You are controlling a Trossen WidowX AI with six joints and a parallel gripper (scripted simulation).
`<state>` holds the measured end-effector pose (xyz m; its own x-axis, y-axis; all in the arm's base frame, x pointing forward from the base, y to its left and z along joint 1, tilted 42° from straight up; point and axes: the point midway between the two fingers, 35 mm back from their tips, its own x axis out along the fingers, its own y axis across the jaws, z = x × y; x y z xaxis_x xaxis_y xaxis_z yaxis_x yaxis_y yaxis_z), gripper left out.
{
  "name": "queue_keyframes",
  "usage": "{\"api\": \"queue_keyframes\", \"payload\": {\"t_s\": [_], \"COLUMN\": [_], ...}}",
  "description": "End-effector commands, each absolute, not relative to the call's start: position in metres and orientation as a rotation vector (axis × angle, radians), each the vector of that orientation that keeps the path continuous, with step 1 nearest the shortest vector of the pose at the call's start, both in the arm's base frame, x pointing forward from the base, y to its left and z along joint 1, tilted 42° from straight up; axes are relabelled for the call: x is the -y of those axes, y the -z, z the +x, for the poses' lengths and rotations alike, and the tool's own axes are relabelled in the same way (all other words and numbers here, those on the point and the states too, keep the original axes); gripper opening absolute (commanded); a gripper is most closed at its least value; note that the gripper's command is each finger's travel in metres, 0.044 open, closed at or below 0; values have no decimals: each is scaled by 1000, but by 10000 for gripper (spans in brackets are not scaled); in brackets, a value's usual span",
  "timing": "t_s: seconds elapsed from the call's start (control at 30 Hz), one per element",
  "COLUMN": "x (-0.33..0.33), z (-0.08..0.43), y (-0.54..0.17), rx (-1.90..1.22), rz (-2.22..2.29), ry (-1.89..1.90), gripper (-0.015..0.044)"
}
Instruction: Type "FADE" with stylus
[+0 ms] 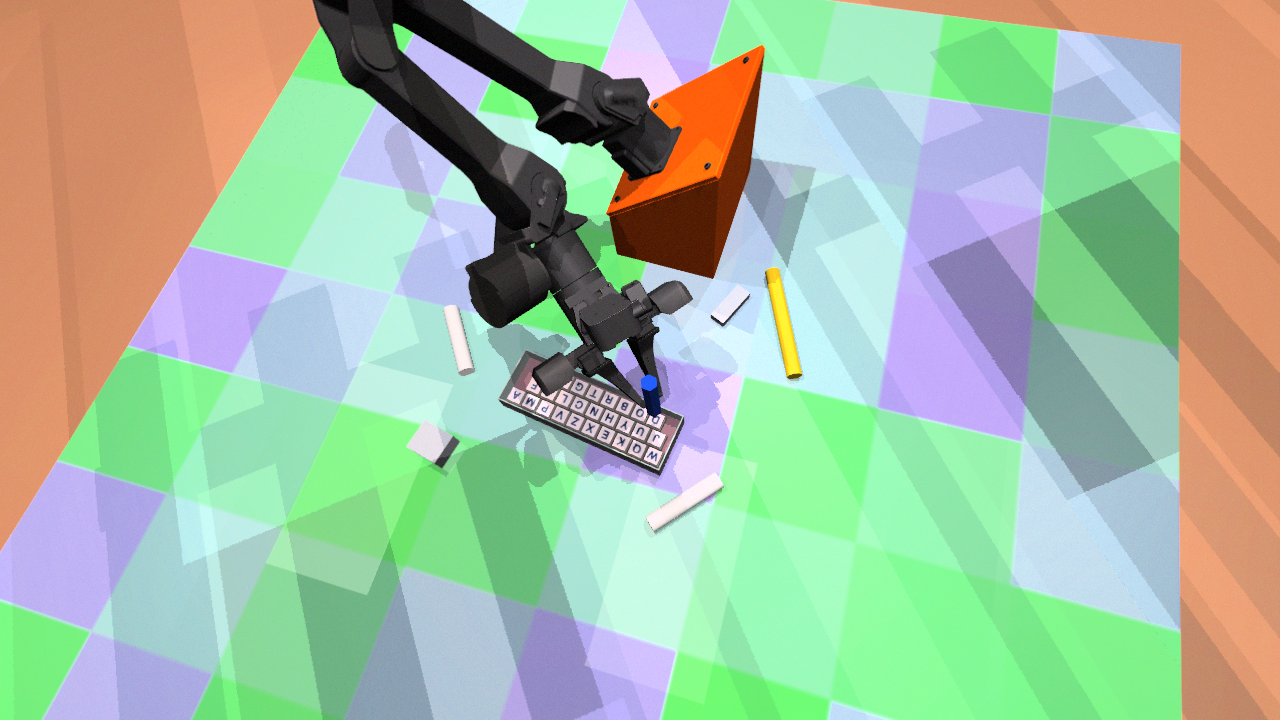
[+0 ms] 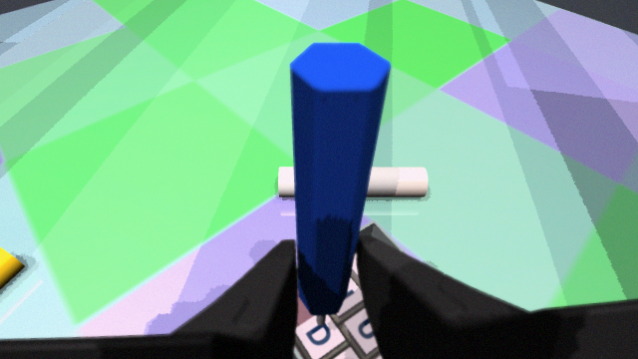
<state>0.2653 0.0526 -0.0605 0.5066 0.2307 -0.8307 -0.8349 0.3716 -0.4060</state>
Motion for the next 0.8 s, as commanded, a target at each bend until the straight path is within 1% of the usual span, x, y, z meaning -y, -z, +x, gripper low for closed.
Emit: {"api": "queue_keyframes", "payload": {"t_s": [0.0,0.77], "x": [-52,-42], "z": [266,266], "y": [63,73], "rx": [-755,-756], "rz": [-950,-951], "ry": [-780,-780], "gripper": [81,81]}}
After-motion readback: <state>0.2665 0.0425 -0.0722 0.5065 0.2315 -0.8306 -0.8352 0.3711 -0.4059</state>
